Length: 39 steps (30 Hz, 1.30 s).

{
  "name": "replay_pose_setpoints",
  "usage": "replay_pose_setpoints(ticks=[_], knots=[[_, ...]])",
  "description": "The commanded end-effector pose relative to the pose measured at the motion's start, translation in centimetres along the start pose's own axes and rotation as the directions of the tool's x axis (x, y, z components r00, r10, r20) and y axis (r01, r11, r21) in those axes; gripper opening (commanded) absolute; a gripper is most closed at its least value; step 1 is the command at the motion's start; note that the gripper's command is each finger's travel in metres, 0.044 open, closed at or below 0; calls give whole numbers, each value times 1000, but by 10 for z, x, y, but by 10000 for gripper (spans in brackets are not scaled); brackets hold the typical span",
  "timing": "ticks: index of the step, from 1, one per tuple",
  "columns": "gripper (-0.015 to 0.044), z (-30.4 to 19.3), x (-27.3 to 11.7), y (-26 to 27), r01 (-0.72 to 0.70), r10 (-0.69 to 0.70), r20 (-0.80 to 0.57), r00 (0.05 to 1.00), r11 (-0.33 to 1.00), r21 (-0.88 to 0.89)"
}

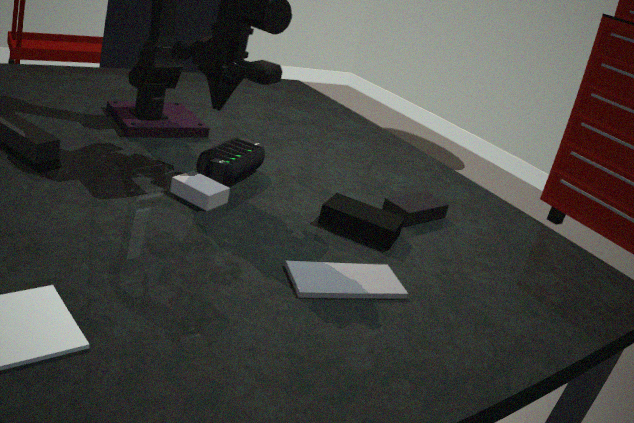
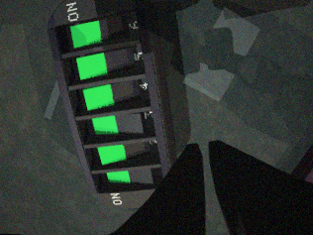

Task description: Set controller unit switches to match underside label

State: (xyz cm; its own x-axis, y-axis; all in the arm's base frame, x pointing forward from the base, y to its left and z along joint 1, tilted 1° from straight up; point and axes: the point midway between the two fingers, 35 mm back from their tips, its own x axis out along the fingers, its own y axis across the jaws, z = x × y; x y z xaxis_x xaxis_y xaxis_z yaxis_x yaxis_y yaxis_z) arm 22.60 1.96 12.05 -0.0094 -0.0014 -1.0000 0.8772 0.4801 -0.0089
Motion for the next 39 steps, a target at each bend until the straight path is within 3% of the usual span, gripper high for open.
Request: replay_pose_setpoints(ticks=[1,7,24,26,39], knots=[[0,0,-1,0,-1,1,2,1000,1000,-1],[0,0,-1,0,-1,1,2,1000,1000,-1],[440,0,0,0,-1,1,0,1000,1000,0],[440,0,0,0,-1,1,0,1000,1000,0],[99,-31,28,80,195,-196,-18,980,980,-26]])
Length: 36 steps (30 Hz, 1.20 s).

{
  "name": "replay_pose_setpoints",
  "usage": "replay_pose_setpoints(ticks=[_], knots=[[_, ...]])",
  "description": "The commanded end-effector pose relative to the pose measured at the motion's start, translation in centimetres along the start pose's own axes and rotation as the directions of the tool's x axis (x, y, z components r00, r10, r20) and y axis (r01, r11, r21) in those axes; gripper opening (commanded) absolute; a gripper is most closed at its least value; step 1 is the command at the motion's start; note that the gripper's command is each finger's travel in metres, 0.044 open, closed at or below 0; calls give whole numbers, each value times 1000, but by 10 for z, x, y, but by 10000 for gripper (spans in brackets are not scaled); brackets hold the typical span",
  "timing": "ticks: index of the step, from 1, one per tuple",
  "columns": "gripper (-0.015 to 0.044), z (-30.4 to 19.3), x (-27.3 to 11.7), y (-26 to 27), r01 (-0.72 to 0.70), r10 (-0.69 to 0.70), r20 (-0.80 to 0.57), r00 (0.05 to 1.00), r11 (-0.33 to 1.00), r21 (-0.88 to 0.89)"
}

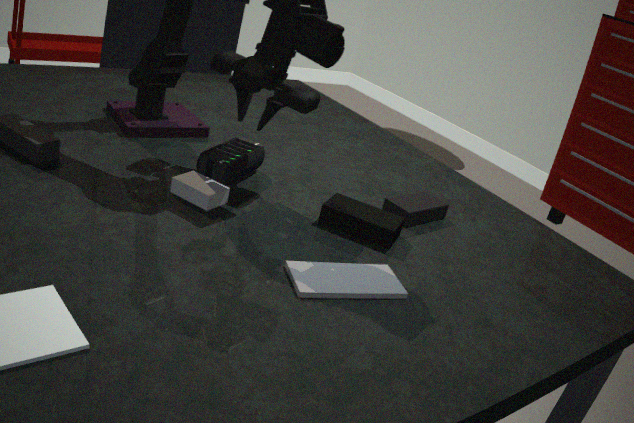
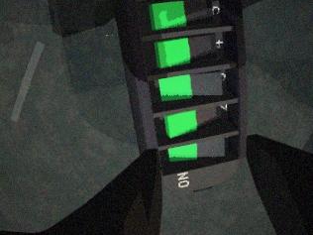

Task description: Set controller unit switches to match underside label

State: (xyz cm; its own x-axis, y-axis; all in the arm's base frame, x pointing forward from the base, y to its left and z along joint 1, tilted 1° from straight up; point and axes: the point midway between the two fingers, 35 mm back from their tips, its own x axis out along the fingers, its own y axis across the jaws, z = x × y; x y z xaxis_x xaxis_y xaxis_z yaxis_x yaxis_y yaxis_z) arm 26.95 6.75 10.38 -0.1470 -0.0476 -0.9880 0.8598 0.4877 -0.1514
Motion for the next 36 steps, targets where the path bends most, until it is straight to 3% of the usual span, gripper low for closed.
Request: replay_pose_setpoints(ticks=[1,4,20,28,36], knots=[[72,-13,12,27,71,-71,9,997,997,-13],[0,-24,21,43,115,-115,16,993,993,-4],[0,-28,25,47,127,-127,12,992,992,7],[0,22,23,7,-86,86,-59,995,996,14],[0,59,32,-44,-321,322,-24,947,947,12]])
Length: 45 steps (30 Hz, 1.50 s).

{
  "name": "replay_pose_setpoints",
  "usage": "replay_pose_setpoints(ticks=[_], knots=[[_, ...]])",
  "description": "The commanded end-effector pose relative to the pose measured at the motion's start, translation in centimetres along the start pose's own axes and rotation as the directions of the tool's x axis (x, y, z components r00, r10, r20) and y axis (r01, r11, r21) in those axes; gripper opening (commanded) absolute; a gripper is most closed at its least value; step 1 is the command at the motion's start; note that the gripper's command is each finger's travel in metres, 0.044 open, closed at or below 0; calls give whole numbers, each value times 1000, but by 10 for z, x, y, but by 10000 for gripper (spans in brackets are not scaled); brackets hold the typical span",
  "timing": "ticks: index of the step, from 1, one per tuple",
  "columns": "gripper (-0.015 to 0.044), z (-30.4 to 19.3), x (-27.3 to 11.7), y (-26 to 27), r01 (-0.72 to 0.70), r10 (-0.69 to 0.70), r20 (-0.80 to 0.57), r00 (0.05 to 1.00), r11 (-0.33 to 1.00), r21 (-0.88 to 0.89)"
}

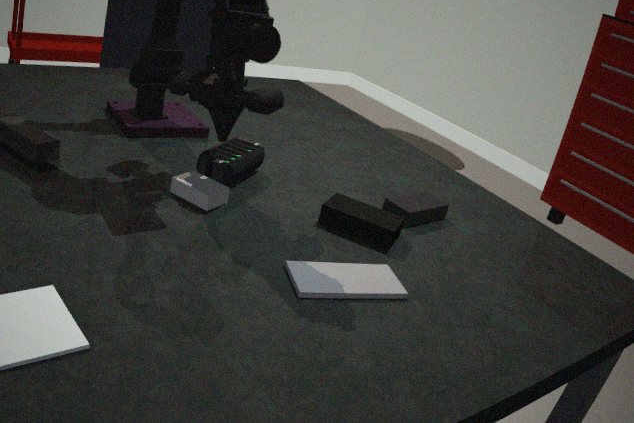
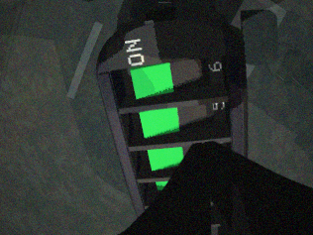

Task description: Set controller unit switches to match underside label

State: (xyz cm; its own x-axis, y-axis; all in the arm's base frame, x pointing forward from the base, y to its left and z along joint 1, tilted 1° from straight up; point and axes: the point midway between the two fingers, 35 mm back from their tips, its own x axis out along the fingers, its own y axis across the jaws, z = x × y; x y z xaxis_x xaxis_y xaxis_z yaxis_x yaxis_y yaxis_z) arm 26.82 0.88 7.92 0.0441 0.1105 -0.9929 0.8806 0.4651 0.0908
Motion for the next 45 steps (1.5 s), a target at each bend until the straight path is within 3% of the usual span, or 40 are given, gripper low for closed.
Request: replay_pose_setpoints(ticks=[1,6,21,37,45], knots=[[0,12,0,-25,-111,112,29,993,994,-18],[0,22,2,-47,-202,204,81,976,979,-38],[0,21,3,-45,-185,187,73,980,982,-27],[0,-57,-11,22,77,-76,65,995,997,-12],[0,-61,-9,25,90,-89,70,994,996,-13]])
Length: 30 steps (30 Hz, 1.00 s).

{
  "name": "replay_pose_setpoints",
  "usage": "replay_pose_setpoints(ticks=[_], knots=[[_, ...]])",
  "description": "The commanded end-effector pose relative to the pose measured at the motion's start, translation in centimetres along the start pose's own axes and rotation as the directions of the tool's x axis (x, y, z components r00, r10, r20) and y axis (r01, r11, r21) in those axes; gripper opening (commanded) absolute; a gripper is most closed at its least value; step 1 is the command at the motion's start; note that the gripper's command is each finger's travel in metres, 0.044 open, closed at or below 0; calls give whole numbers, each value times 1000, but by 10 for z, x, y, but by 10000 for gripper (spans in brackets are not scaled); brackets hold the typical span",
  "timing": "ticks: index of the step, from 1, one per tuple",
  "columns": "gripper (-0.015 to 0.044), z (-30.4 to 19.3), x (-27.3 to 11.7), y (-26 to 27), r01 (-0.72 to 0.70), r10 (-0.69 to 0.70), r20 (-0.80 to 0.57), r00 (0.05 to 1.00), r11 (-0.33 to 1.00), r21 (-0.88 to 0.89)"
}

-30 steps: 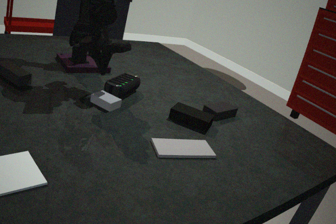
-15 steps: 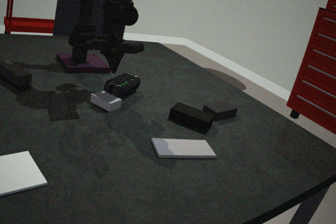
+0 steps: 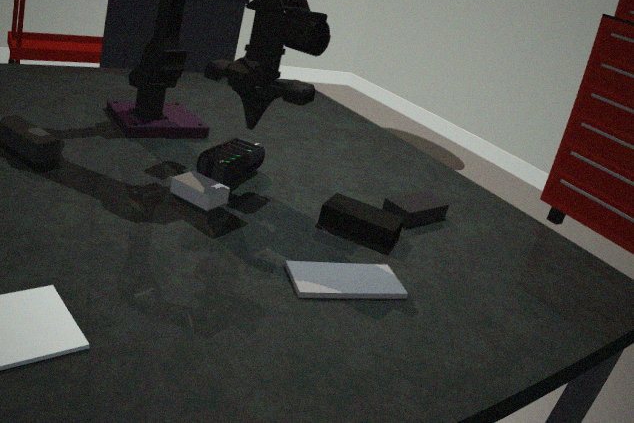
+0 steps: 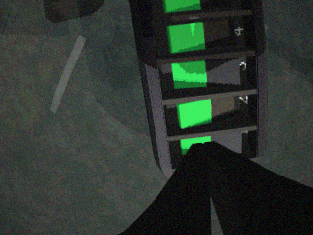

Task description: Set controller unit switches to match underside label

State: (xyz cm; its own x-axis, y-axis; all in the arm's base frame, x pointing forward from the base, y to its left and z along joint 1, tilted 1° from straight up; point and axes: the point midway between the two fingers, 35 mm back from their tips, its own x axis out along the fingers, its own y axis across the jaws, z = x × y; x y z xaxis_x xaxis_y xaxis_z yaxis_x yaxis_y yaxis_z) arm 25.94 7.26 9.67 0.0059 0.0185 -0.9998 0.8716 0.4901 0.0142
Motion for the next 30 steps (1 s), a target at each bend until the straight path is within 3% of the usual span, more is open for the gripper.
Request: replay_pose_setpoints(ticks=[1,30], knots=[[0,0,3,1,12,-12,6,1000,1000,6],[0,0,44,1,12,-12,6,1000,1000,6]])
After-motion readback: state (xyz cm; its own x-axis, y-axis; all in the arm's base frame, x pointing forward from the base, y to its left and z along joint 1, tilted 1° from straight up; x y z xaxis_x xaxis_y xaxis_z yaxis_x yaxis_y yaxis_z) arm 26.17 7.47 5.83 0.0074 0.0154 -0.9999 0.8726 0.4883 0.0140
